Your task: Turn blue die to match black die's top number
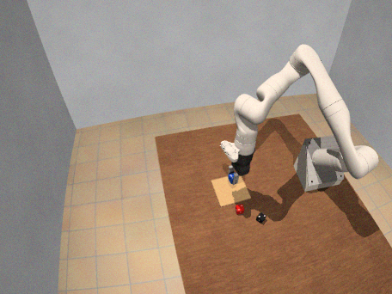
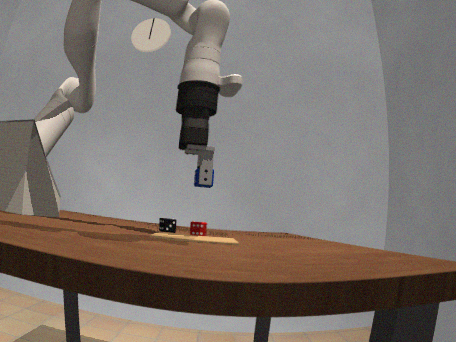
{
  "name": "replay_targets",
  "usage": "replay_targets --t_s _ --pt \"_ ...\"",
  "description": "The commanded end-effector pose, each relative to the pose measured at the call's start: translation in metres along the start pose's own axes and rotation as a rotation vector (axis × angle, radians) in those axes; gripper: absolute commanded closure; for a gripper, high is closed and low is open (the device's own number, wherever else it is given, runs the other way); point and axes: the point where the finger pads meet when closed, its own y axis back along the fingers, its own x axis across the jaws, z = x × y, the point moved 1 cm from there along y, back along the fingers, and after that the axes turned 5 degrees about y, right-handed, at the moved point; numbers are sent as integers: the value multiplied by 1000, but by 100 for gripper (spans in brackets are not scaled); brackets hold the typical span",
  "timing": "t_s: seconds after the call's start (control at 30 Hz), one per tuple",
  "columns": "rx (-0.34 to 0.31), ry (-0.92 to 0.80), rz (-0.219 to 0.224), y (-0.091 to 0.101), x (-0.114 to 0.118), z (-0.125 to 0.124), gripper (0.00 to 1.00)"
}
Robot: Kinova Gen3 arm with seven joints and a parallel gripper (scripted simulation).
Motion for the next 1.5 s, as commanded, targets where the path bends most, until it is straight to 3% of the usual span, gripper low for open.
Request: replay_targets --t_s 0.0,0.5,1.47 --pt "3 2 -5 0 1 0 43" --pt "1 188 -4 -3 8 2 43" --pt "1 249 -4 -4 11 3 43"
